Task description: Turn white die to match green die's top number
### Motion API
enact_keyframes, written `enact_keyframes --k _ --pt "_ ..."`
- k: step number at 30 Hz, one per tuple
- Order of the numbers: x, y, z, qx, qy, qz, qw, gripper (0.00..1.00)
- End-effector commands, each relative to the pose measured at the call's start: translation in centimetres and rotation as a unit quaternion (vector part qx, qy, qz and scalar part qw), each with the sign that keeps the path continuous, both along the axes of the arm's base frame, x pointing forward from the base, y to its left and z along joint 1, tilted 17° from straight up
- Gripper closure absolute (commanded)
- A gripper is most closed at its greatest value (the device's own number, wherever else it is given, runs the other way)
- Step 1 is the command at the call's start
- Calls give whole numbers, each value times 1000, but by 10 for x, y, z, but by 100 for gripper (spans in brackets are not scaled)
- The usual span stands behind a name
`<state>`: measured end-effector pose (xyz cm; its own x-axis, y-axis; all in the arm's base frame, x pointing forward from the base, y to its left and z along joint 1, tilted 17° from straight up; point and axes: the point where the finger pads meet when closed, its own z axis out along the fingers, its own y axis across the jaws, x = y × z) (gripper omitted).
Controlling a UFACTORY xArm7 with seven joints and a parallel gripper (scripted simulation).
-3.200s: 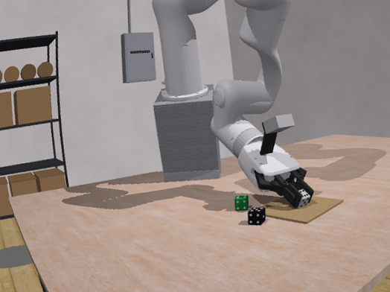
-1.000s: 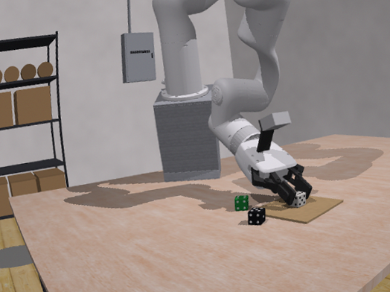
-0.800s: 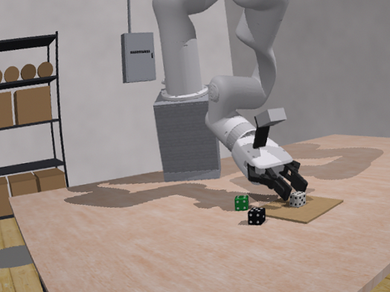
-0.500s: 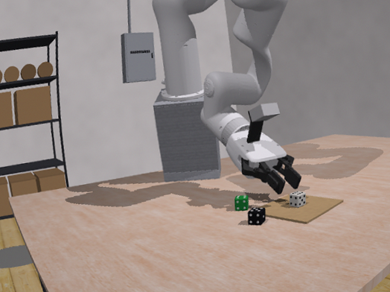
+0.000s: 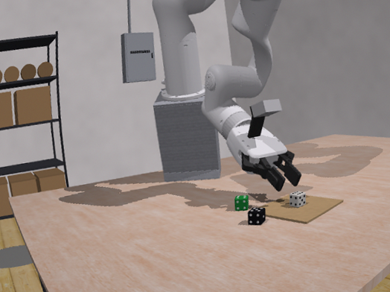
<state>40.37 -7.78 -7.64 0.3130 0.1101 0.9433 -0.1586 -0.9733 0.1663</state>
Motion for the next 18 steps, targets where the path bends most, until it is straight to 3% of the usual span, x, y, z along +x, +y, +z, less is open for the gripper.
enact_keyframes --k 1,3,8,18 --pt "4 1 11 10 61 -10 998 58" --pt "4 1 11 10 61 -10 998 58" --pt "8 3 24 20 127 -22 991 58" --pt "13 4 39 32 204 -35 978 58"
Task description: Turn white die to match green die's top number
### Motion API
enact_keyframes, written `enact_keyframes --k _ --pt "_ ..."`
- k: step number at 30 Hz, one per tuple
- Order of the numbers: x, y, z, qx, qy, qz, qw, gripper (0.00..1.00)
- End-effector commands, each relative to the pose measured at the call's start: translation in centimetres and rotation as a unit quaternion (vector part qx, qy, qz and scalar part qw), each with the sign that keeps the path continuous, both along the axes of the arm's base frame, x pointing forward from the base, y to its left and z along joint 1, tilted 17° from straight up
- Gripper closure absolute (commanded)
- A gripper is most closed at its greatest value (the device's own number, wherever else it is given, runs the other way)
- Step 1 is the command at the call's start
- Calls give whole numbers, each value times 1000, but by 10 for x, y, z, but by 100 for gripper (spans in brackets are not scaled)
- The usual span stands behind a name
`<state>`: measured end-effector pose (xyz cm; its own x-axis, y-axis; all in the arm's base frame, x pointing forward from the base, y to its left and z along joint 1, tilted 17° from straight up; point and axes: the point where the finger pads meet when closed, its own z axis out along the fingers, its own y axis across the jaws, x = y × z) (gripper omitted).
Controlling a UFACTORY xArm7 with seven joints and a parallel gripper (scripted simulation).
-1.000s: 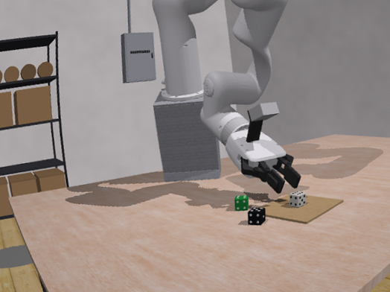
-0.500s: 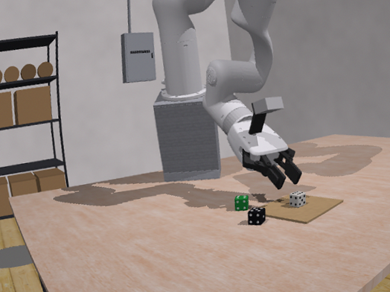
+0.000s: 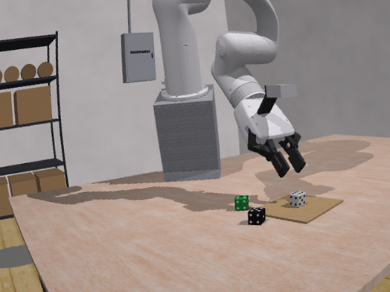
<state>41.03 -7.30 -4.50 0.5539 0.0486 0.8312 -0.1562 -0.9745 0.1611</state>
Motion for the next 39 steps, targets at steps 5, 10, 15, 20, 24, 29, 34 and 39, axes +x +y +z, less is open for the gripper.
enact_keyframes --k 5,10,15,20,24,29,34,39 --pt "8 1 16 16 111 -20 993 58" --pt "11 1 23 21 153 -27 988 58" --pt "13 -1 31 27 198 -36 979 58" --pt "16 2 38 37 236 -40 970 58" --pt "13 0 39 41 277 -50 959 58" --pt "21 4 52 52 315 -53 946 58" --pt "22 5 60 55 348 -59 934 58" --pt "23 5 63 54 356 -61 931 58"
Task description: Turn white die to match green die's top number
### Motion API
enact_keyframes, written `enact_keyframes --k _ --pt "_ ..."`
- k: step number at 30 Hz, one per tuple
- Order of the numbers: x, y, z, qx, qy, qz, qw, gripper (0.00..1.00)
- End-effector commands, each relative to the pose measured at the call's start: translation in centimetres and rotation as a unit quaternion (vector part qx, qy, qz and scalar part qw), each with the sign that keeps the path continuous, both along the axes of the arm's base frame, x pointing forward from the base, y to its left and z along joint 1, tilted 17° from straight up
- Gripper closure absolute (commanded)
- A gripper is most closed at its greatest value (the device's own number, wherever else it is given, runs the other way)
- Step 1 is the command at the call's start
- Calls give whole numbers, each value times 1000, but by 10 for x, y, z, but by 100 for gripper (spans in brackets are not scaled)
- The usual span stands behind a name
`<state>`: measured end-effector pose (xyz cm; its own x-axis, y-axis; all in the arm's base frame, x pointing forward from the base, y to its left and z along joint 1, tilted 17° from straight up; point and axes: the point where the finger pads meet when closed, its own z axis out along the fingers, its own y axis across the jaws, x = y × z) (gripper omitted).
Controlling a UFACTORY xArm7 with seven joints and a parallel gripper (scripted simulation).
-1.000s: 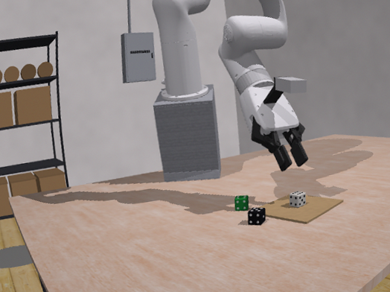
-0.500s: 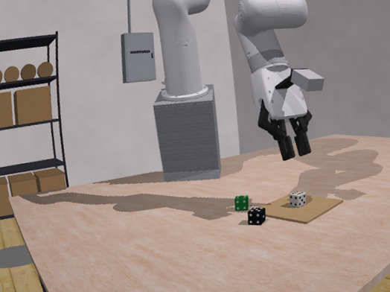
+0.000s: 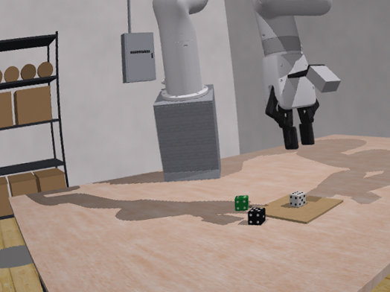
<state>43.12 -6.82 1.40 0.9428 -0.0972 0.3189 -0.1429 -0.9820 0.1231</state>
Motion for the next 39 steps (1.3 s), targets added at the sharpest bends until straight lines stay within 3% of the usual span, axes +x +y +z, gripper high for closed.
enact_keyframes --k 1,5,6,21,39 --pt "2 1 5 -17 41 -14 999 58" --pt "2 1 6 -17 42 -14 999 58" --pt "2 1 6 -17 42 -14 999 0" --pt "2 1 8 -16 42 -14 999 0" --pt "-8 10 51 -15 42 -14 999 0"
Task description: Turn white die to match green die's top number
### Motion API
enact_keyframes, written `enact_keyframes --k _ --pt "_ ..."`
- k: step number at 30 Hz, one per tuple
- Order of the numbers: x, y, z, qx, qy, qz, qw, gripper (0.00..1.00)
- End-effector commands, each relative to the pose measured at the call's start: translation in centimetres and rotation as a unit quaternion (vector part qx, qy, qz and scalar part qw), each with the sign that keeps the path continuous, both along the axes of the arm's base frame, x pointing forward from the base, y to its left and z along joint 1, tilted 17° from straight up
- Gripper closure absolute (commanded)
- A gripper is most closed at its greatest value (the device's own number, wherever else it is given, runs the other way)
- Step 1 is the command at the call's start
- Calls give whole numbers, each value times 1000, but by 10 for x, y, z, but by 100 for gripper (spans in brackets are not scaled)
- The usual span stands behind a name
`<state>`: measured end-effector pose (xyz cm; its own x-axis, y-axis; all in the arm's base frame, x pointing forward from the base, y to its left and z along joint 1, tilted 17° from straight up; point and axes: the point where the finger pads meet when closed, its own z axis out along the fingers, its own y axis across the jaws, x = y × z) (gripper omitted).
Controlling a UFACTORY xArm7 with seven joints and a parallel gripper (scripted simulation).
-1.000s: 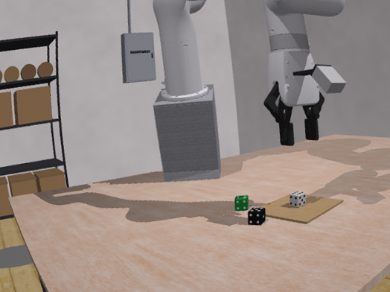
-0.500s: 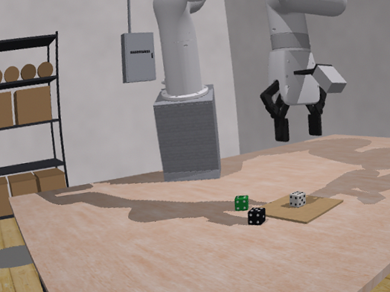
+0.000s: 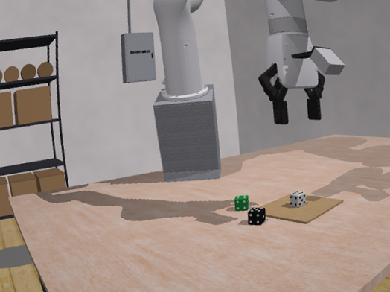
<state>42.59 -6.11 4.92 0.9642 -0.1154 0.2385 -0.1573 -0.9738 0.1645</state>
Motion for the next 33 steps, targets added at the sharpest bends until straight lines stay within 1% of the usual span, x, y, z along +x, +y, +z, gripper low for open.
enact_keyframes --k 1,7,33 --pt "-3 4 18 -1 -1 0 1000 0" --pt "-4 5 24 -1 -1 0 1000 0" --pt "-4 5 24 -1 -1 0 1000 0"
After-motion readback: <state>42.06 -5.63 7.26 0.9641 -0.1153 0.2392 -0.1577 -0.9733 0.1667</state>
